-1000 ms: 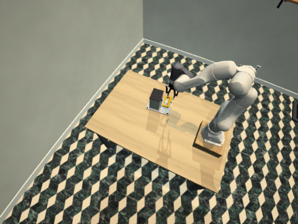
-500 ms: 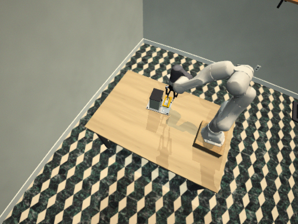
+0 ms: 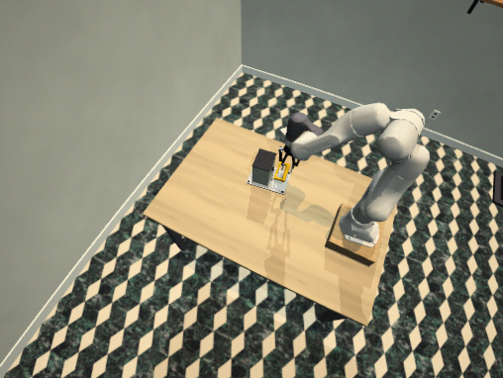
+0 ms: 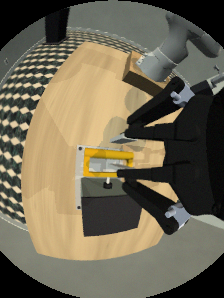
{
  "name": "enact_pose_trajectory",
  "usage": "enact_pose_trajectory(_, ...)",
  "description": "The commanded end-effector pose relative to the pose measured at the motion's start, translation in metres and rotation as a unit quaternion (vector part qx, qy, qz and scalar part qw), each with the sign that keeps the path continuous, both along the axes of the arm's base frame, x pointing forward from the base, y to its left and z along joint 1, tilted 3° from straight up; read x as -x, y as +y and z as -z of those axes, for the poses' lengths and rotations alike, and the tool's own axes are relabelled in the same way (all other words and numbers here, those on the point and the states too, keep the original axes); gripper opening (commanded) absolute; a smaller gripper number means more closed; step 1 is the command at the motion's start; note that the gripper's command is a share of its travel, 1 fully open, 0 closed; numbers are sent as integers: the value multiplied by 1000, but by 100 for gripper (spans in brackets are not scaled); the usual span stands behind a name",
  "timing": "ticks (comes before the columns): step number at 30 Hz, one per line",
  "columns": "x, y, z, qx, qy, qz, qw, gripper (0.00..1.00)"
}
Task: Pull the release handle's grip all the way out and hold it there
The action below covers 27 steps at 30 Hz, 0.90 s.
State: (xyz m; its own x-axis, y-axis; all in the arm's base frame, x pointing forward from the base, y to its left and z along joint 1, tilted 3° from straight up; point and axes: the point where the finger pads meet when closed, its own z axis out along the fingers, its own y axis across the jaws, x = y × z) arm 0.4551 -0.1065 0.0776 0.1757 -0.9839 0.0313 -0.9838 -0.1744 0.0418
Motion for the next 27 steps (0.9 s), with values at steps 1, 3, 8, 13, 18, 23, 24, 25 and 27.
enact_pose_trajectory(1,-2,-1,3,0,-4,-2,1000,30)
enact_pose_trajectory(3,-2,-1,4,0,-4,-2,1000,30)
enact_pose_trajectory(8,-2,-1,7,0,-4,-2,1000,30)
enact_pose_trajectory(13,-2,-1,8,0,-4,-2,1000,30)
enact_pose_trajectory(18,-2,-1,8,0,-4,-2,1000,30)
enact_pose_trajectory(23,-2,-1,8,0,-4,-2,1000,30)
enact_pose_trajectory(24,-2,-1,8,0,-4,-2,1000,30)
enact_pose_trajectory(25,-2,-1,8,0,-4,-2,1000,30)
enact_pose_trajectory(27,-2,-1,8,0,-4,-2,1000,30)
